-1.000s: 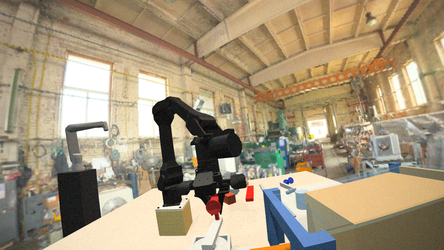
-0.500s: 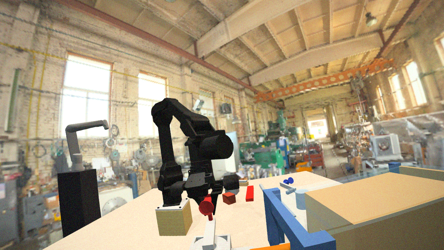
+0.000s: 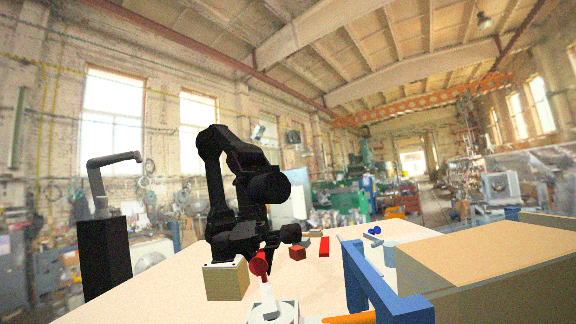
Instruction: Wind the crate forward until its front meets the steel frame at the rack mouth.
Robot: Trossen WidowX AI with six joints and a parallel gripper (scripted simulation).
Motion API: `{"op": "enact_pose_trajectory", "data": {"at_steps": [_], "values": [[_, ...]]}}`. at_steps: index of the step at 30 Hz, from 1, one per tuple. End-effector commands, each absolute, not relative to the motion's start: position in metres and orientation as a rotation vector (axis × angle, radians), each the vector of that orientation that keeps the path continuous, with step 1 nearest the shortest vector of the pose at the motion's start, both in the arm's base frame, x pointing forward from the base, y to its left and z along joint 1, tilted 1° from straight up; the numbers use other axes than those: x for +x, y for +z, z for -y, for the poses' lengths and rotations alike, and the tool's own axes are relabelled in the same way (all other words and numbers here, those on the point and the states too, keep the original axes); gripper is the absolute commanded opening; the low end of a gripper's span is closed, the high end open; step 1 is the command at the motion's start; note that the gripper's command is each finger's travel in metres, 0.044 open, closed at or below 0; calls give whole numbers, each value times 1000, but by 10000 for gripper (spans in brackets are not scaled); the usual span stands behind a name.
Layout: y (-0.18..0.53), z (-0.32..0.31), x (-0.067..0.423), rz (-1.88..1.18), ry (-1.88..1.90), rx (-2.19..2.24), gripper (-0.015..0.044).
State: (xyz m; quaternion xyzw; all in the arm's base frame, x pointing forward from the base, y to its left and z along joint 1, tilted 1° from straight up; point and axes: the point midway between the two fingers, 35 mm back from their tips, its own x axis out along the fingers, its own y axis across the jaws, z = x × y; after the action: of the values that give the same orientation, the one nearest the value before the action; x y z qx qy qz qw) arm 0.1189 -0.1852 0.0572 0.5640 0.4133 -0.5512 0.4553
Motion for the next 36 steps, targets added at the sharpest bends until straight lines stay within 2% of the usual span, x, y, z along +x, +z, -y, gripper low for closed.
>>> {"op": "enact_pose_trajectory", "data": {"at_steps": [1, 36], "values": [[54, 186, 106, -1033, -1396, 1383, 0], [54, 202, 69, -1034, -1399, 1379, 0]]}}
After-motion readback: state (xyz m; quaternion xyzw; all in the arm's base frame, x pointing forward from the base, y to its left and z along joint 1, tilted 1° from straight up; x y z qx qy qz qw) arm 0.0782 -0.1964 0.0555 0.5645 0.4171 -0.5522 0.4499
